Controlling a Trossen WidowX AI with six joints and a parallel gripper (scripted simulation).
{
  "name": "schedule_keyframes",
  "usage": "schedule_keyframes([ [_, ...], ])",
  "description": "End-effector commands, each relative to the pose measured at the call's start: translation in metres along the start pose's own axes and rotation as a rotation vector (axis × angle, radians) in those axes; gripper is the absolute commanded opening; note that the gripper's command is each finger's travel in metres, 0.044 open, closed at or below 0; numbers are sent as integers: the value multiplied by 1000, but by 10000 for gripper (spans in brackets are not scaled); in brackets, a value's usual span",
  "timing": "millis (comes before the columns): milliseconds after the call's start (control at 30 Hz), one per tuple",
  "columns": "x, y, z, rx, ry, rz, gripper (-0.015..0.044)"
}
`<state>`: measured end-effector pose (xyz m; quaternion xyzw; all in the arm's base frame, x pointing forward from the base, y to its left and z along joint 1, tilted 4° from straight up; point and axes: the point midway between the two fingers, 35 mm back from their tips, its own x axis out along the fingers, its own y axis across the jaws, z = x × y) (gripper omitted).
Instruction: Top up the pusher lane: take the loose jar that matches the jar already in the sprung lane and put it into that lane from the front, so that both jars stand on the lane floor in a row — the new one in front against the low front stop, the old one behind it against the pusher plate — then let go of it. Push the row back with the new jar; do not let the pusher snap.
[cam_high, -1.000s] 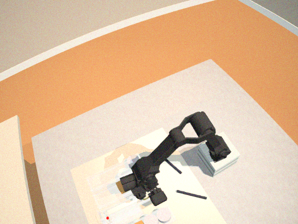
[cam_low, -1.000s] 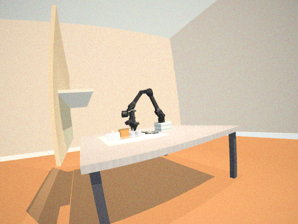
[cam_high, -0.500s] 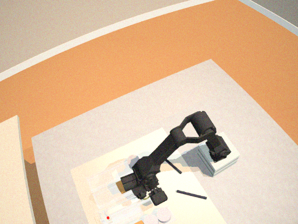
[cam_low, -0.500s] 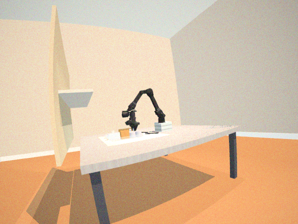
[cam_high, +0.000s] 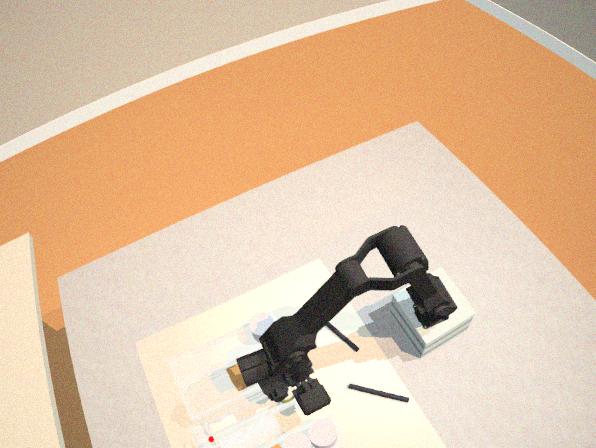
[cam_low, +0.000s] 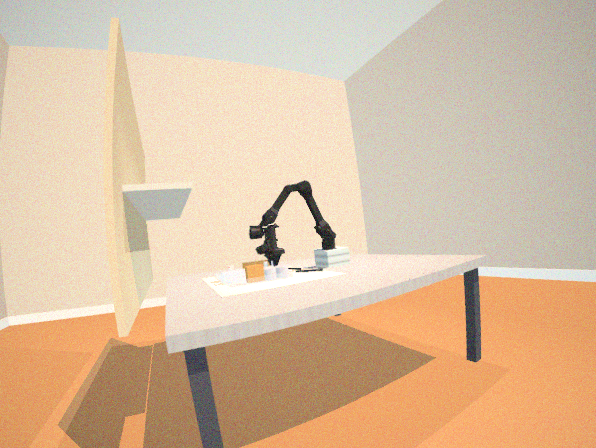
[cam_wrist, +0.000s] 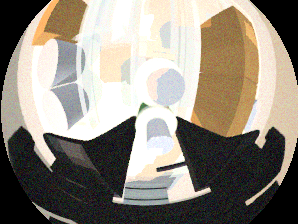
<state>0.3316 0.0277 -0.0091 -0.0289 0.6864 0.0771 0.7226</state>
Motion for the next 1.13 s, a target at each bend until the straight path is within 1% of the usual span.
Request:
schedule_keyframes([
  [0, 0, 0, 0, 3, -2, 1, 210],
  [100, 0, 0, 0, 3, -2, 1, 289],
  [133, 0, 0, 0, 3, -2, 1, 296],
  [233, -3, 0, 0, 3, -2, 0, 296],
  [433, -20, 0, 0, 3, -2, 0, 296],
  [833, -20, 0, -1, 3, -2, 0, 296],
  [1100, -21, -1, -21, 3, 0, 0, 296],
])
